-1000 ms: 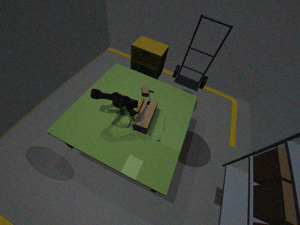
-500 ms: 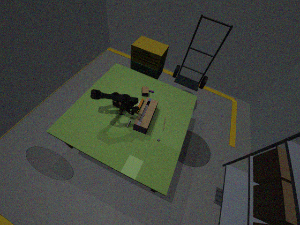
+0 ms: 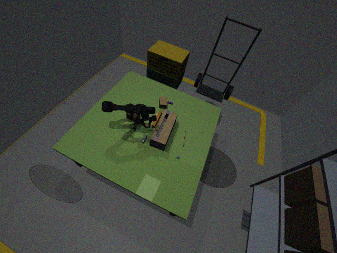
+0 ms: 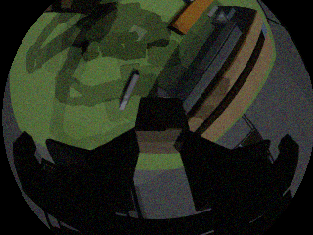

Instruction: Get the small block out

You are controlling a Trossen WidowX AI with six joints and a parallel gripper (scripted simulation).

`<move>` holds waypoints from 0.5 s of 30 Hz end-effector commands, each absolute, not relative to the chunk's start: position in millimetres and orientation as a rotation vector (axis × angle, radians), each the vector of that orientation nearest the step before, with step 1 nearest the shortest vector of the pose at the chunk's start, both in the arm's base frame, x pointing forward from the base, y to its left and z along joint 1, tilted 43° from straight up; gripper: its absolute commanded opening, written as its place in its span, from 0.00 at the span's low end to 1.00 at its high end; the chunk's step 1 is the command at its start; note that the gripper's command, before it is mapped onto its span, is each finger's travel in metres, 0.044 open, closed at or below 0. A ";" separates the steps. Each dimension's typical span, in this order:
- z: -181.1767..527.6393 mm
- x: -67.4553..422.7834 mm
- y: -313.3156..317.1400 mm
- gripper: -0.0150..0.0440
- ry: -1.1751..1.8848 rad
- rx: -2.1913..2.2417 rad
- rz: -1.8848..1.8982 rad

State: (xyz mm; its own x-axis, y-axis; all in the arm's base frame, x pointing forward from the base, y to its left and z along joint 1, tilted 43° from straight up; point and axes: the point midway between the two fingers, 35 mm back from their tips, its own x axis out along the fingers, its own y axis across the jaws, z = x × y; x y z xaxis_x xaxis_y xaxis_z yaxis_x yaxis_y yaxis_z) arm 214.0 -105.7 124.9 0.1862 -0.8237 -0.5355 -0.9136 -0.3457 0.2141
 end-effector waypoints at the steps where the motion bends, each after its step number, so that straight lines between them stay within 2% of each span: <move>1: 127.9 213.8 -103.3 0.25 1.694 -2.397 1.001; 10: 132.4 213.1 -97.0 0.25 1.652 -2.636 1.376; 15: 132.7 213.1 -96.6 0.25 1.647 -2.653 1.406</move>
